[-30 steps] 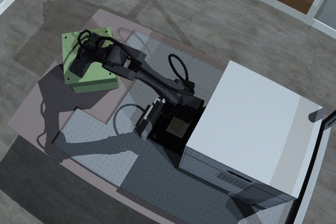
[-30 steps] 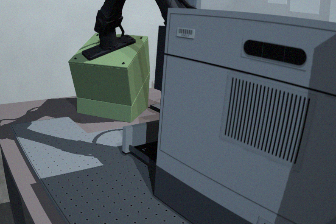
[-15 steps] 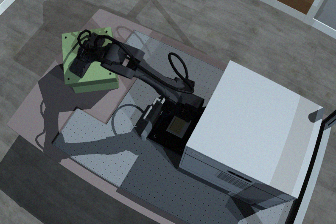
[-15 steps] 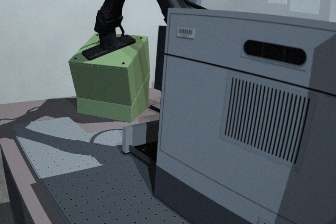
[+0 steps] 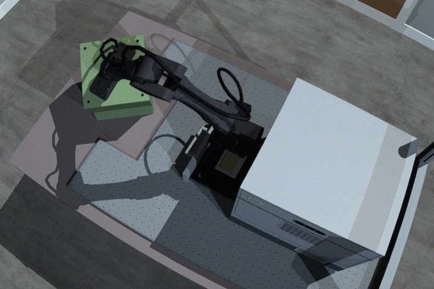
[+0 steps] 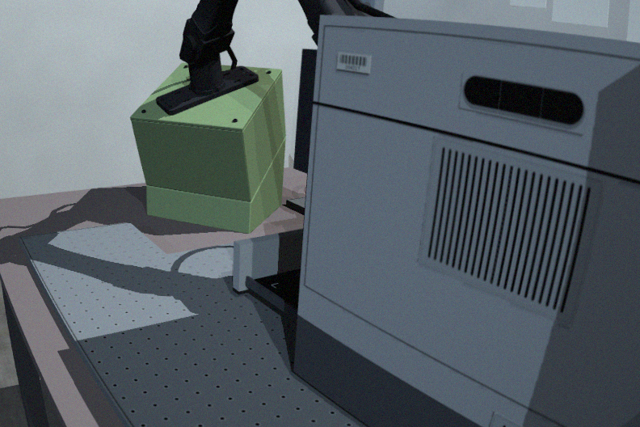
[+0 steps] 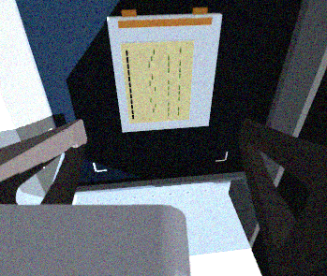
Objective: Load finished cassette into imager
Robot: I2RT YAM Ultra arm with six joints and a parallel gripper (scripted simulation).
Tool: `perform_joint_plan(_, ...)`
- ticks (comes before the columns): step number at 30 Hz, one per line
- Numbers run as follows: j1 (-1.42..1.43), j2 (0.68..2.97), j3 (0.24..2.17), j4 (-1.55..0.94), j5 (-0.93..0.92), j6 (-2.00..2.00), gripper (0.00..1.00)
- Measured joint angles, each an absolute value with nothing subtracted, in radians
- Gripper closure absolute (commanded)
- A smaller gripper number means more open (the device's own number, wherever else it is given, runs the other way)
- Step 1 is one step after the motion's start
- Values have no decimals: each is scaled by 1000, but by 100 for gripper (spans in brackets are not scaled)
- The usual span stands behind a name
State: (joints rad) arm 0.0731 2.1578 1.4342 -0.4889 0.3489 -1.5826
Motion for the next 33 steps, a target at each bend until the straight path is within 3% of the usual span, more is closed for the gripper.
perform_joint_plan(11,73,2158,1434,-489,349,-1583,9)
perform_joint_plan(12,73,2158,1434,-489,349,-1583,0)
perform_joint_plan(33,76,2077,1320,-465,350,-1578,0)
